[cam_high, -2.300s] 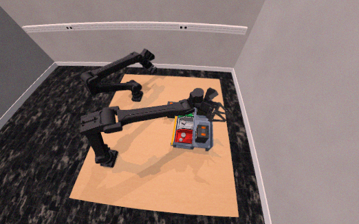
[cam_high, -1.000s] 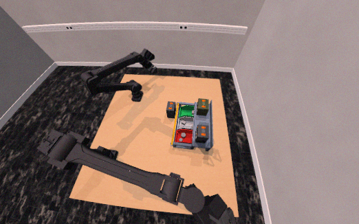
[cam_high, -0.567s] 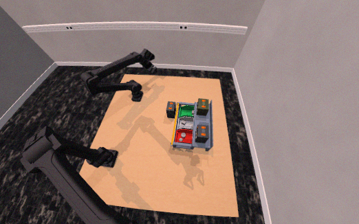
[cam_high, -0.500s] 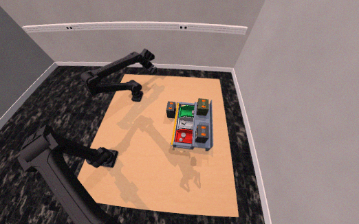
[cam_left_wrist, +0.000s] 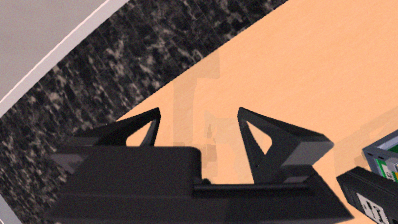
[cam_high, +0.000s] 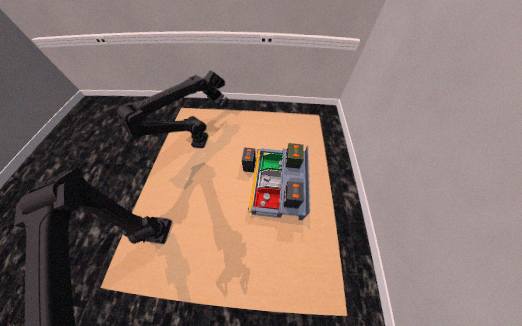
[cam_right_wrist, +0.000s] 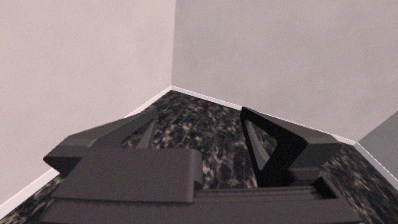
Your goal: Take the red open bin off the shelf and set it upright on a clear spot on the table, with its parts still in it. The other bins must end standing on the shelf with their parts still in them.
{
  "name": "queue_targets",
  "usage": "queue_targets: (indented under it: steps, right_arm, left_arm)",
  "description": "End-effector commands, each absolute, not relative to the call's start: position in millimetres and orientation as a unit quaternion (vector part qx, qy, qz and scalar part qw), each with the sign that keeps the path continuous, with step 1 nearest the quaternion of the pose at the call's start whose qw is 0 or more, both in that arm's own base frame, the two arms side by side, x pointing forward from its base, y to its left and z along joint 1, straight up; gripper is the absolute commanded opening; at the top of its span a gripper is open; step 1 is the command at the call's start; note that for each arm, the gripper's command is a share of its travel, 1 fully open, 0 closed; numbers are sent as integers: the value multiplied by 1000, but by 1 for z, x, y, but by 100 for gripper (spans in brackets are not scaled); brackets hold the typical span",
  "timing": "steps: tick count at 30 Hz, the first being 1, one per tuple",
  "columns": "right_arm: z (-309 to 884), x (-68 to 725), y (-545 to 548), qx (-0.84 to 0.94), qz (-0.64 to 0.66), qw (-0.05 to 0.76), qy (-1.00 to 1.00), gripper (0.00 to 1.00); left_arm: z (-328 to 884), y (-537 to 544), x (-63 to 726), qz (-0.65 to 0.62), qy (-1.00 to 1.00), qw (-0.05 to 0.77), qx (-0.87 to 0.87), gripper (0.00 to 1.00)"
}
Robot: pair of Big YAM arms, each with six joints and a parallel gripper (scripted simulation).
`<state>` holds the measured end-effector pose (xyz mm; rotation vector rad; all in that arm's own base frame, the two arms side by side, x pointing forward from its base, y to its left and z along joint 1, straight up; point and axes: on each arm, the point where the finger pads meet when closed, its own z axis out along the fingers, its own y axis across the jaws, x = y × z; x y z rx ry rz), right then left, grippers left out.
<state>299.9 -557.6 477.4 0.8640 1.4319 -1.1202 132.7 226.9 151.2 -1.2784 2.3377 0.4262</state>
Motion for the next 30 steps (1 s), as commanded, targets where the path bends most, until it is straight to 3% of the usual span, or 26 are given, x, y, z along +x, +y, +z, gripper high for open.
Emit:
queue_targets:
  steps: [1, 9, 30]
  right_arm:
    - [496, 245, -563, 394, -473, 537, 576, 100]
    - [499, 146, -569, 436, -484, 523, 550, 100]
    - [501, 26, -552, 488, -496, 505, 510, 100]
  left_arm:
    - [169, 235, 138, 163, 840, 236, -460, 100]
    - [169, 235, 138, 163, 840, 236, -460, 100]
    - [169, 235, 138, 163, 840, 236, -460, 100]
